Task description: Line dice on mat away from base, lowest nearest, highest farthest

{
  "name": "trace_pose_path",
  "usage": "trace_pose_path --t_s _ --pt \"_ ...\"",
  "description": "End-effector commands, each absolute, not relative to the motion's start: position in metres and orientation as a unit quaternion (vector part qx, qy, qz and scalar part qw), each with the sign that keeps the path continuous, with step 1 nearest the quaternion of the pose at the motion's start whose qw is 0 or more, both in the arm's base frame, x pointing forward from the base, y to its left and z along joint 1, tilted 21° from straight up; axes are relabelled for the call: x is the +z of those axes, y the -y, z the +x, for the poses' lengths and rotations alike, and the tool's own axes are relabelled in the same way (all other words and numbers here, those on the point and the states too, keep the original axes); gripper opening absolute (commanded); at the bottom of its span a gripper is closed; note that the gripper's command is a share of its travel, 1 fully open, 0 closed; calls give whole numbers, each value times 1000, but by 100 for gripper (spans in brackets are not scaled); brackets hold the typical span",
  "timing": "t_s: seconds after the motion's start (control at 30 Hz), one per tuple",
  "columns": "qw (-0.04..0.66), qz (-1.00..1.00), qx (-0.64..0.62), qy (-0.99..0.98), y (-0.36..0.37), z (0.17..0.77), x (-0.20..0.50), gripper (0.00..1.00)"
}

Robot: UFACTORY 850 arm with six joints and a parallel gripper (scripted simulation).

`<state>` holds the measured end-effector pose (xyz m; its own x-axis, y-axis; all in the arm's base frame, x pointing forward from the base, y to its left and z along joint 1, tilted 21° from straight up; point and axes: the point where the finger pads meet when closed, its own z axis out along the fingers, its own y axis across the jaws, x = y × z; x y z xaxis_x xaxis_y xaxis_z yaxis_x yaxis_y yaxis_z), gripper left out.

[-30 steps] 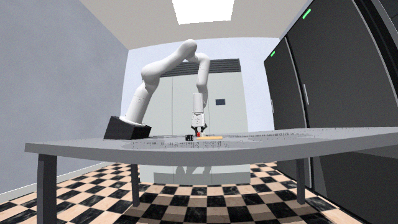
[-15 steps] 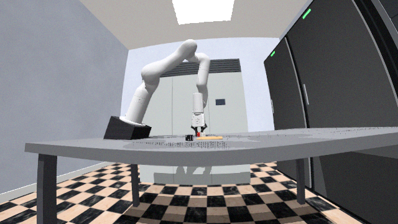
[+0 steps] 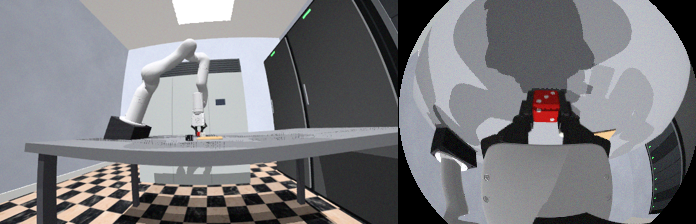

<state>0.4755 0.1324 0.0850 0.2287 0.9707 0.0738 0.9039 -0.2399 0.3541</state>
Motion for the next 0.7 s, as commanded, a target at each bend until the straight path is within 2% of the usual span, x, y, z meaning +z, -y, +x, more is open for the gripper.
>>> trace_pose_path --t_s 0.0,0.67 --pt "119 775 141 -605 -133 472 95 27" --pt "119 775 141 -605 -134 451 151 27"
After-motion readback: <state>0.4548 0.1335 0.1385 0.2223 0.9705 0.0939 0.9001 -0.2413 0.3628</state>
